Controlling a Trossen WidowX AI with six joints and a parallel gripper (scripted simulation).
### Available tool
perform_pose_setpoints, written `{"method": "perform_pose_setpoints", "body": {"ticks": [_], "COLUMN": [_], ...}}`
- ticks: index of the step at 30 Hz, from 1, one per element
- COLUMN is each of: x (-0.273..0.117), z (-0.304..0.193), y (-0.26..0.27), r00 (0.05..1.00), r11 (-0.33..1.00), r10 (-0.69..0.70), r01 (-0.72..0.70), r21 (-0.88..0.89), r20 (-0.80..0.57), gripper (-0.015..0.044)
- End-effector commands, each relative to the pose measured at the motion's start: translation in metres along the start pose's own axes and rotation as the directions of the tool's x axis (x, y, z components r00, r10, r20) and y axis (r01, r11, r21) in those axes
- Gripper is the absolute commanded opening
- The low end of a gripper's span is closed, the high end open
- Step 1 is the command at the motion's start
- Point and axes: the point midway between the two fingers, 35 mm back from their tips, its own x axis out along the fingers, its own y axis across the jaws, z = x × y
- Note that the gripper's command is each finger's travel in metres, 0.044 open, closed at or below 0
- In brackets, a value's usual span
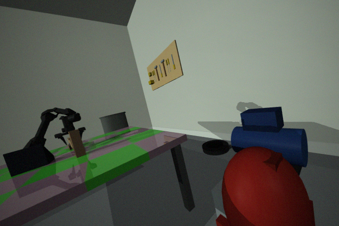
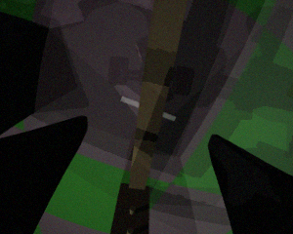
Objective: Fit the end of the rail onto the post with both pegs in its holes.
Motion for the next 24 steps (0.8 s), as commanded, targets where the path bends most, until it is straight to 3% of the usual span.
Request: {"method": "perform_pose_setpoints", "body": {"ticks": [1, 24], "x": [0.007, 0.044], "z": [0.001, 0.001], "y": [0.000, 0.000], "r00": [1.000, 1.000], "r11": [1.000, 1.000], "r10": [0.000, -0.001], "r01": [0.000, 0.001], "r21": [0.003, 0.003], "r20": [0.006, 0.007], "gripper": [0.0440, 0.0440]}}
